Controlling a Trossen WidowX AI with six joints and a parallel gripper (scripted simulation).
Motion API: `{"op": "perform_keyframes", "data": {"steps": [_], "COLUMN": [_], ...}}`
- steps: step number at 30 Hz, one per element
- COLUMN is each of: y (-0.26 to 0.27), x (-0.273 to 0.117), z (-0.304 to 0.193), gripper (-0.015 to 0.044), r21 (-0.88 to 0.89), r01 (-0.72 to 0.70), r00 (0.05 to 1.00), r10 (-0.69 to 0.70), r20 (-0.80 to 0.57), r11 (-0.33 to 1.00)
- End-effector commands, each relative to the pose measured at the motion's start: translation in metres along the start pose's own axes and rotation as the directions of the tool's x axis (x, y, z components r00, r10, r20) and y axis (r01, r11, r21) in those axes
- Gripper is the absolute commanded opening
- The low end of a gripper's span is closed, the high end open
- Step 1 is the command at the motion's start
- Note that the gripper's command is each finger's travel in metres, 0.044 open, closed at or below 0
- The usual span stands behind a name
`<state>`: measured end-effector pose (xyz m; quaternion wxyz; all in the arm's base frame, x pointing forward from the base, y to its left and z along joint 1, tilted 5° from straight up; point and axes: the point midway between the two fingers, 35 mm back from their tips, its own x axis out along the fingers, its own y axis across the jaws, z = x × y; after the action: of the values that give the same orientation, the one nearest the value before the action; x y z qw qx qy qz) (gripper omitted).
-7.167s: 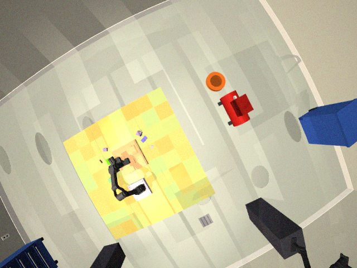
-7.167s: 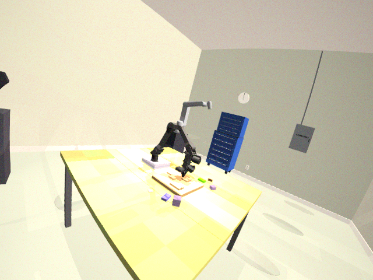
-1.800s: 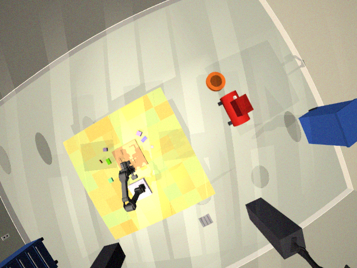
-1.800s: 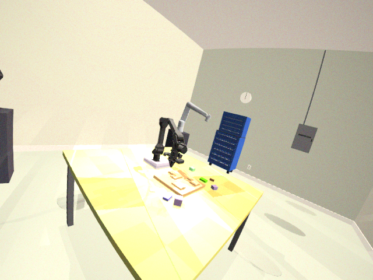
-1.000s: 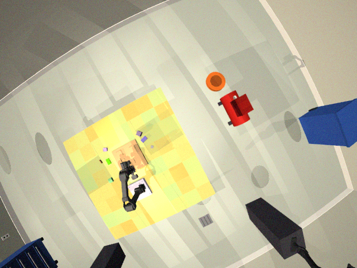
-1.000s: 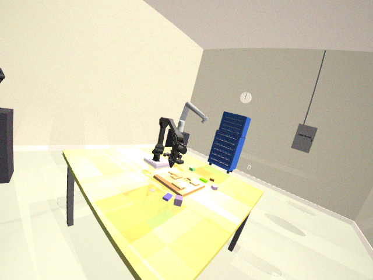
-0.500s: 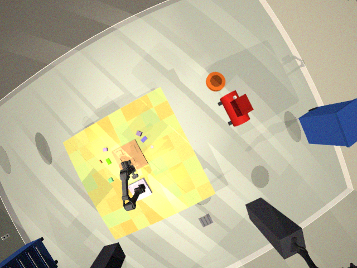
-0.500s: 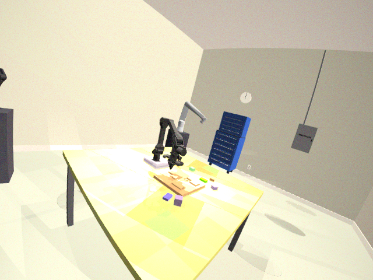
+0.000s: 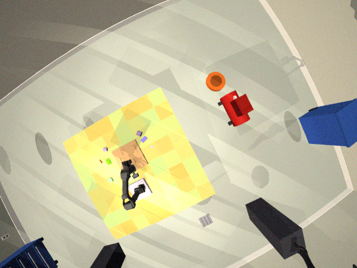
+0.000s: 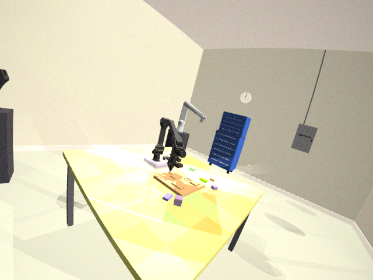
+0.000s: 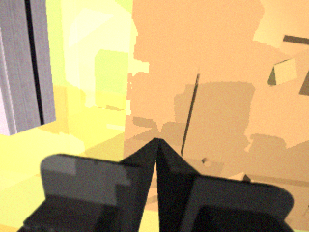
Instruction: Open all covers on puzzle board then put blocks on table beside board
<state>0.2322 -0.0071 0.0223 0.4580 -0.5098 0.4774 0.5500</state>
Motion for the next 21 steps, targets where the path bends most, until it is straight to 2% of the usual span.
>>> {"op": "perform_keyframes", "data": {"steps": [1, 21], "y": [0.001, 0.003], "x": [0.006, 0.025], "z": [-0.001, -0.001], "gripper": [0.0, 0.0], "r21": [-0.004, -0.004], "r01": [-0.004, -0.004], "r00": [1.0, 1.0], "r10": [0.004, 0.004], "r20": [-0.003, -0.003], "r11": [1.0, 1.0]}}
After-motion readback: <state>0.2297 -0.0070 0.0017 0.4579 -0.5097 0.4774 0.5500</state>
